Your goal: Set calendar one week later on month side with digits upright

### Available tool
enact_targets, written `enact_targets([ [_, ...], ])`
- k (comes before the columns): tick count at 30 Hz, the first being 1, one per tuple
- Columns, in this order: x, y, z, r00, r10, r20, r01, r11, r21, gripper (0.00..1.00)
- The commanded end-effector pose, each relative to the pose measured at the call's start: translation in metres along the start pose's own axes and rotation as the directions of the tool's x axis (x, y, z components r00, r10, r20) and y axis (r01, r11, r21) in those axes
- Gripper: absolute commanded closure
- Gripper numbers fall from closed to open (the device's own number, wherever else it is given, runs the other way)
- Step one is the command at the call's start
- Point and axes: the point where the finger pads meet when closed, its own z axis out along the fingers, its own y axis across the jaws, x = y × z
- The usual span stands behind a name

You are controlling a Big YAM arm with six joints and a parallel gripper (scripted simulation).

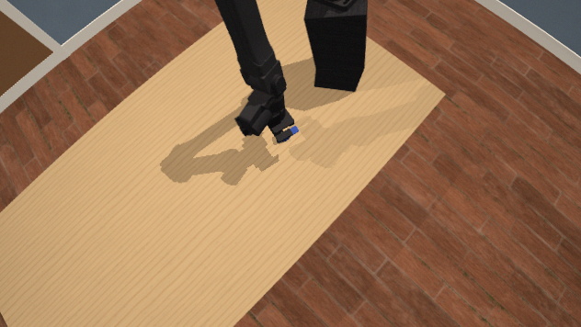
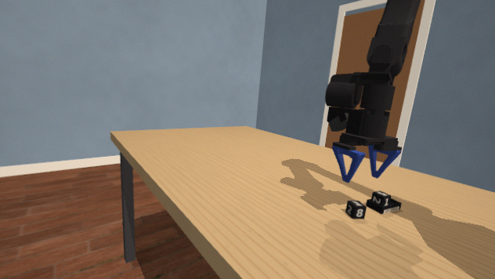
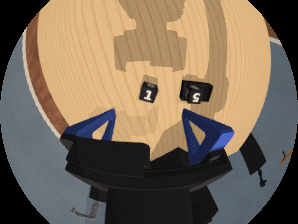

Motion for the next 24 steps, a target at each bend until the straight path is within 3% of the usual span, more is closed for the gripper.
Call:
enact_targets([
  [1,-0.0039,0.0033,-0.0092,0.985,-0.169,0.017,0.169,0.986,-0.009,0.00],
  [4,-0.0030,0.0038,-0.0084,0.976,-0.217,0.016,0.217,0.976,-0.009,0.00],
  [10,-0.0038,0.0064,-0.0099,0.907,-0.421,0.021,0.422,0.907,-0.006,0.00],
  [16,-0.0061,0.0045,-0.0105,0.823,-0.568,0.024,0.568,0.823,-0.001,0.00],
  [18,-0.0020,0.0043,-0.0083,0.773,-0.634,0.014,0.634,0.773,-0.003,0.00],
  [21,-0.0016,0.0043,-0.0081,0.768,-0.641,0.013,0.641,0.768,-0.003,0.00],
  [22,-0.0030,0.0060,-0.0089,0.711,-0.703,0.022,0.703,0.711,0.001,0.00],
  [24,-0.0030,0.0066,-0.0101,0.663,-0.748,0.023,0.748,0.664,0.003,0.00],
])
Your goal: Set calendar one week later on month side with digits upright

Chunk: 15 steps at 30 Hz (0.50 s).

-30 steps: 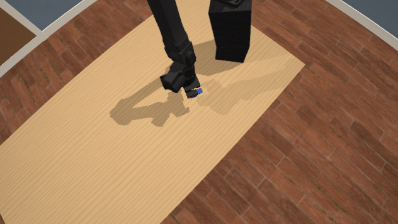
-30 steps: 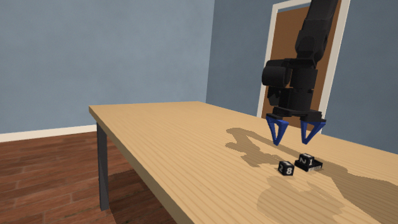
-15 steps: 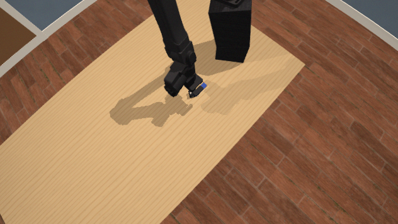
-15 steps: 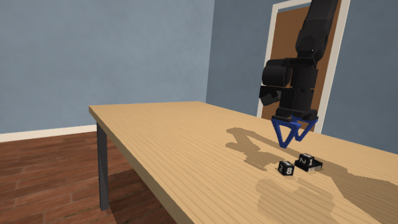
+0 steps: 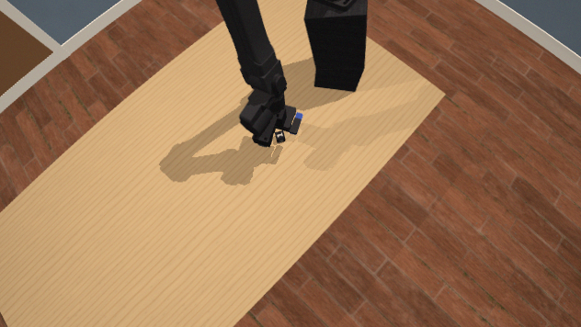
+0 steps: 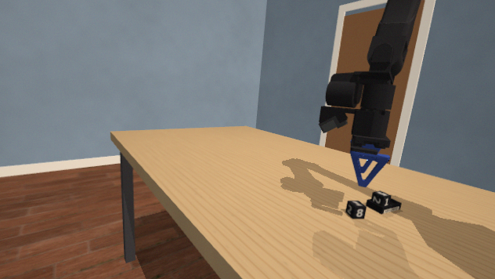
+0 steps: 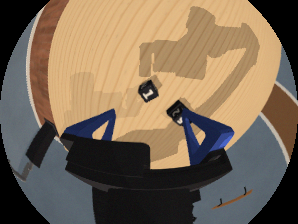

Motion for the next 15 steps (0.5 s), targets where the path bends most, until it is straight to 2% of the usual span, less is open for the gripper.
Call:
enact_targets([
  [1,-0.0072,0.0023,-0.0086,0.984,-0.175,0.025,0.175,0.985,0.003,0.00],
  [6,-0.0062,0.0012,-0.0098,0.951,-0.308,0.022,0.308,0.951,0.006,0.00],
  [10,-0.0056,0.0030,-0.0086,0.896,-0.443,0.018,0.443,0.897,0.006,0.00],
  [15,-0.0073,0.0011,-0.0098,0.862,-0.507,0.022,0.507,0.862,0.011,0.00],
])
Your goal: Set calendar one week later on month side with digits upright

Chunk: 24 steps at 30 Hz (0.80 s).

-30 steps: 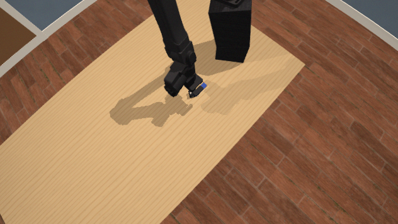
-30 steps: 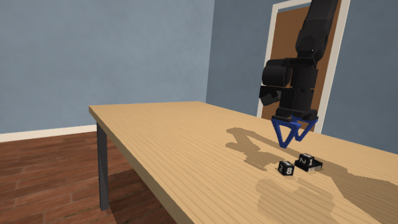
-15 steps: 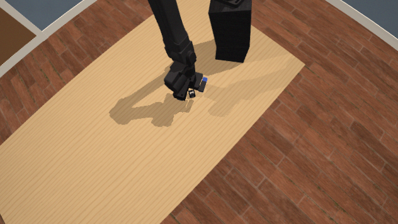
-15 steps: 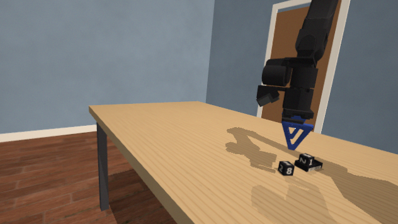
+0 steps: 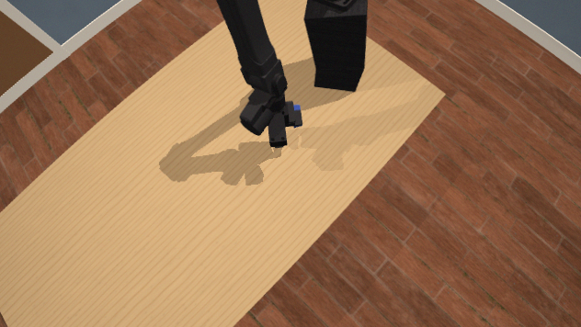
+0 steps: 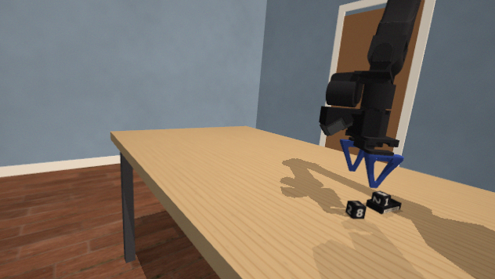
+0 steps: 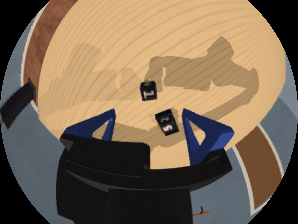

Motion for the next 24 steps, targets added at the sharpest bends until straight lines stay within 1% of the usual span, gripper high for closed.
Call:
enact_targets([
  [1,-0.0069,-0.0030,-0.0091,0.991,-0.130,0.021,0.129,0.992,0.012,0.00],
  [5,-0.0059,-0.0016,-0.0080,0.988,-0.154,0.018,0.154,0.988,0.009,0.00],
  [6,-0.0058,-0.0016,-0.0080,0.988,-0.154,0.017,0.154,0.988,0.009,0.54],
  [24,-0.0058,-0.0017,-0.0079,0.988,-0.151,0.017,0.151,0.989,0.009,0.54],
])
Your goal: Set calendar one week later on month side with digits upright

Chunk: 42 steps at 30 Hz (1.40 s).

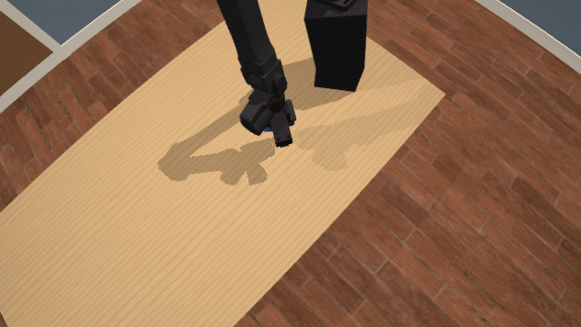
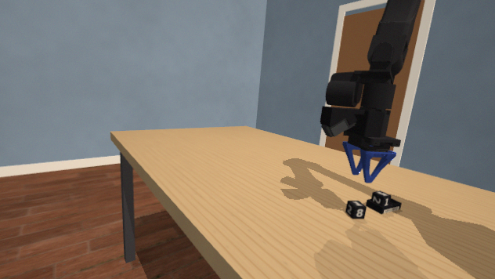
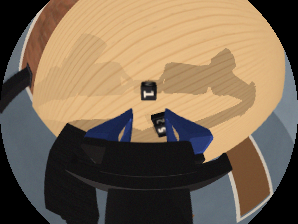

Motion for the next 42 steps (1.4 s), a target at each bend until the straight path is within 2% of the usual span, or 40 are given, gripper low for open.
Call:
enact_targets([
  [1,-0.005,-0.002,-0.008,1.000,-0.015,0.016,0.015,1.000,0.009,0.54],
  [19,-0.005,-0.002,-0.007,1.000,-0.015,0.015,0.015,1.000,0.009,0.54],
  [27,-0.002,0.001,0.003,1.000,-0.013,0.005,0.013,1.000,-0.001,0.54],
  [42,-0.002,-0.006,0.019,1.000,-0.002,0.012,0.002,1.000,0.007,0.54],
])
